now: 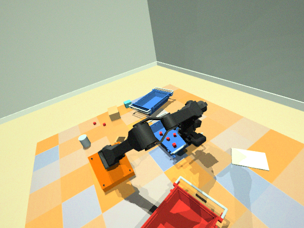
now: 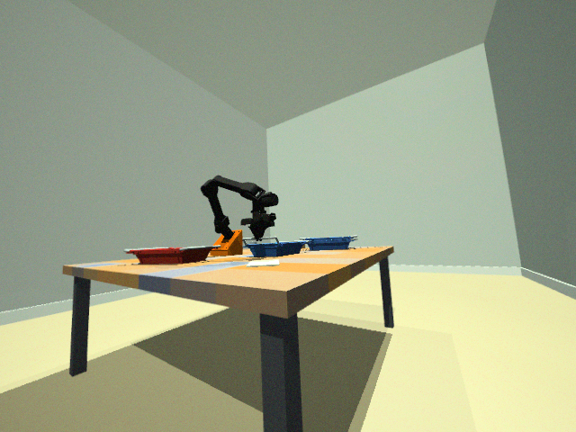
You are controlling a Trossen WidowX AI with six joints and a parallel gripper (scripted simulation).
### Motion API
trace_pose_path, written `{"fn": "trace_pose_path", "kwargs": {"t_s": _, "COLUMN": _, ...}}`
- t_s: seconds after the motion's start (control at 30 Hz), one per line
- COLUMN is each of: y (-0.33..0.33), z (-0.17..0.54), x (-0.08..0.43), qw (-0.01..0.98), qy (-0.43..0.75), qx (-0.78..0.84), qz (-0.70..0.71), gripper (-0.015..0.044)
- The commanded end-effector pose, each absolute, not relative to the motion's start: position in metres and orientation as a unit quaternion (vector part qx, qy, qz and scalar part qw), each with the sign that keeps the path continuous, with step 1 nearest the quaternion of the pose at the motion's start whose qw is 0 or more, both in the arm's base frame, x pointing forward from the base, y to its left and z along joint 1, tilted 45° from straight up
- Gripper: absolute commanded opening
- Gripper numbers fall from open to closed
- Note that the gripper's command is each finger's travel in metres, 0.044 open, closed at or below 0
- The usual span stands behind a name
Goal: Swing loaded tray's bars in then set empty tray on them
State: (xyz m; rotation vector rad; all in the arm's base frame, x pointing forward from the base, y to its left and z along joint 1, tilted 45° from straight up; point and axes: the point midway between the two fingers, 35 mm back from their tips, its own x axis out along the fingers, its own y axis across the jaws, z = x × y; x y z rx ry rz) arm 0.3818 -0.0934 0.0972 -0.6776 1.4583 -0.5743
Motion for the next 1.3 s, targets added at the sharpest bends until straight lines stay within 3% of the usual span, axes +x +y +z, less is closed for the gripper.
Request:
{"fn": "trace_pose_path", "kwargs": {"t_s": 0.0, "y": -0.080, "z": 0.081, "x": 0.382, "qw": 0.658, "qy": 0.650, "qx": -0.294, "qz": -0.241, "gripper": 0.0090}}
{"fn": "trace_pose_path", "kwargs": {"t_s": 0.37, "y": -0.072, "z": 0.043, "x": 0.381, "qw": 0.658, "qy": 0.650, "qx": -0.294, "qz": -0.241, "gripper": 0.0090}}
{"fn": "trace_pose_path", "kwargs": {"t_s": 0.73, "y": -0.044, "z": 0.077, "x": 0.380, "qw": 0.658, "qy": 0.651, "qx": -0.293, "qz": -0.241, "gripper": 0.0090}}
{"fn": "trace_pose_path", "kwargs": {"t_s": 1.27, "y": -0.046, "z": 0.069, "x": 0.380, "qw": 0.654, "qy": 0.654, "qx": -0.297, "qz": -0.236, "gripper": 0.0090}}
